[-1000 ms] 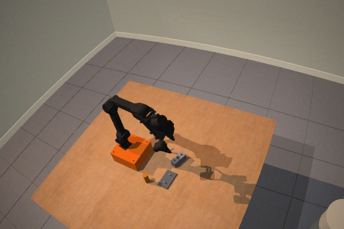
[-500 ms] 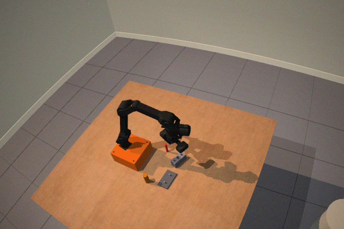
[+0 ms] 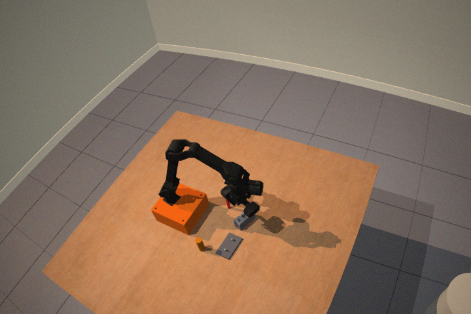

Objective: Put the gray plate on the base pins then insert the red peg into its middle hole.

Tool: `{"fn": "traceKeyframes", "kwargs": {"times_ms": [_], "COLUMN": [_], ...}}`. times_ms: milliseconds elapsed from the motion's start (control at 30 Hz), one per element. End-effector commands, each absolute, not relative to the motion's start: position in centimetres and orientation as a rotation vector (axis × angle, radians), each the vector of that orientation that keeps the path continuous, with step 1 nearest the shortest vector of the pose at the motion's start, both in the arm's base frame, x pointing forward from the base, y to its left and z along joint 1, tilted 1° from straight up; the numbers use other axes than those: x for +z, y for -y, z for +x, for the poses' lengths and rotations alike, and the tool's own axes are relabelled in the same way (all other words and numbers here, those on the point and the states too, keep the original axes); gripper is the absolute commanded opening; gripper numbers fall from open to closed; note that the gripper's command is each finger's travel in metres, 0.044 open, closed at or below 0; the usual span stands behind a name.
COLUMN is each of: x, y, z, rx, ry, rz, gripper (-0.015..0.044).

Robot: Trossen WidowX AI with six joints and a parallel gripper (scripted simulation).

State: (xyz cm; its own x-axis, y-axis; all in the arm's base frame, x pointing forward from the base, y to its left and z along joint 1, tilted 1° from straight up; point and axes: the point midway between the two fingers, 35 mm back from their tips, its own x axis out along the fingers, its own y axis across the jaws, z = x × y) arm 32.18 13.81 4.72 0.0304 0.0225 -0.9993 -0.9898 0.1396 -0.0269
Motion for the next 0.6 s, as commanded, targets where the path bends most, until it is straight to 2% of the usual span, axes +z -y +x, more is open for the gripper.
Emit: {"fn": "traceKeyframes", "kwargs": {"times_ms": [0, 567], "x": [3.6, 1.4], "y": [-13.9, -14.1], "z": [32.4, 32.8], "rx": [1.096, 1.096], "ry": [-1.227, -1.227], "rz": [-1.108, -1.108], "gripper": [0.044, 0.044]}}
